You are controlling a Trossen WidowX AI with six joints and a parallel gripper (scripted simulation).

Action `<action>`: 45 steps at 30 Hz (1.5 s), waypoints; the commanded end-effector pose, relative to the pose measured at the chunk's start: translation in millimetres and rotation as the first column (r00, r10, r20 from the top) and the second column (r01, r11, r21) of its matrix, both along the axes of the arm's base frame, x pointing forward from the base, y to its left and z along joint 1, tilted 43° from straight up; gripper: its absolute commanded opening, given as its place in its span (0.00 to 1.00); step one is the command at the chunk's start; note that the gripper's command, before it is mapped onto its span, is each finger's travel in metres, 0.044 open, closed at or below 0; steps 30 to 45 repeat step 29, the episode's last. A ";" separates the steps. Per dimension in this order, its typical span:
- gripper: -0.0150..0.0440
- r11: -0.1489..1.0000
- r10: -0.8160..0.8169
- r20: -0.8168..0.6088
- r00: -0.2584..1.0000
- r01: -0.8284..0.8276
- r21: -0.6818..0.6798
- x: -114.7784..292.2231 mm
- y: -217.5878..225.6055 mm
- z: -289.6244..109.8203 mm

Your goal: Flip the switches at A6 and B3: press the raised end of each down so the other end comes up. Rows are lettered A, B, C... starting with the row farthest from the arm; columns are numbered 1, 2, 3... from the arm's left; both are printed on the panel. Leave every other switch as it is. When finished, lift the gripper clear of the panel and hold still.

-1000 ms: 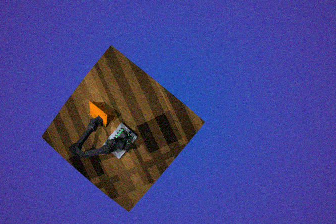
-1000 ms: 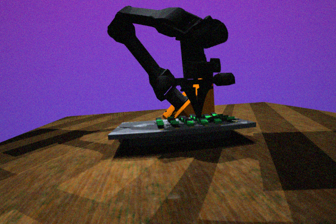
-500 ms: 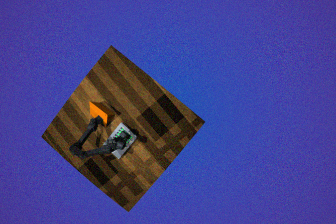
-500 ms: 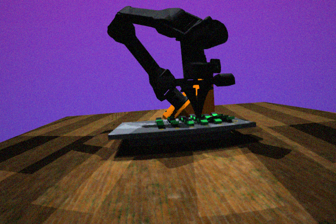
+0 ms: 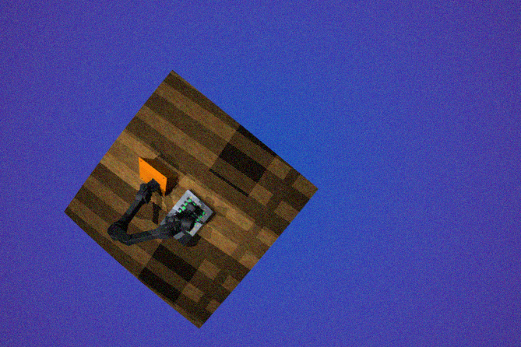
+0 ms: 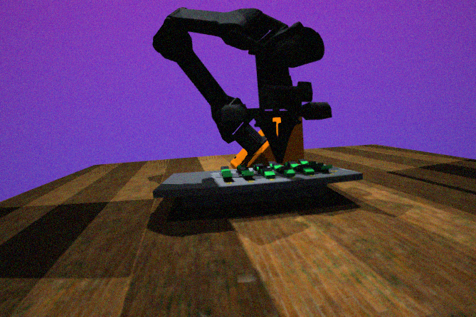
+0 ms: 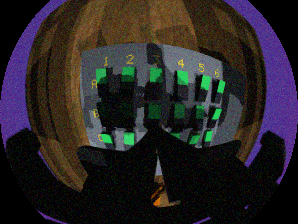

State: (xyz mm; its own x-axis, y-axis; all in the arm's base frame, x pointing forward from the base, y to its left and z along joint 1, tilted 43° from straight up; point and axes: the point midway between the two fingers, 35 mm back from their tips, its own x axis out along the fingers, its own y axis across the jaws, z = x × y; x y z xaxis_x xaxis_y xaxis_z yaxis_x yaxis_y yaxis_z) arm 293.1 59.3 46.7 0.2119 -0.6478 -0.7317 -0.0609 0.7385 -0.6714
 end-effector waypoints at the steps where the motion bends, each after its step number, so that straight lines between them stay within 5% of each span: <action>1: 0.25 1.000 -0.005 0.001 1.000 0.005 0.011 -3.3 27.3 26.1; 11: 0.25 1.000 -0.010 -0.008 1.000 0.010 0.005 -19.7 29.6 54.6; 45: 0.25 1.000 -0.010 -0.008 1.000 0.010 0.005 -19.7 29.6 54.6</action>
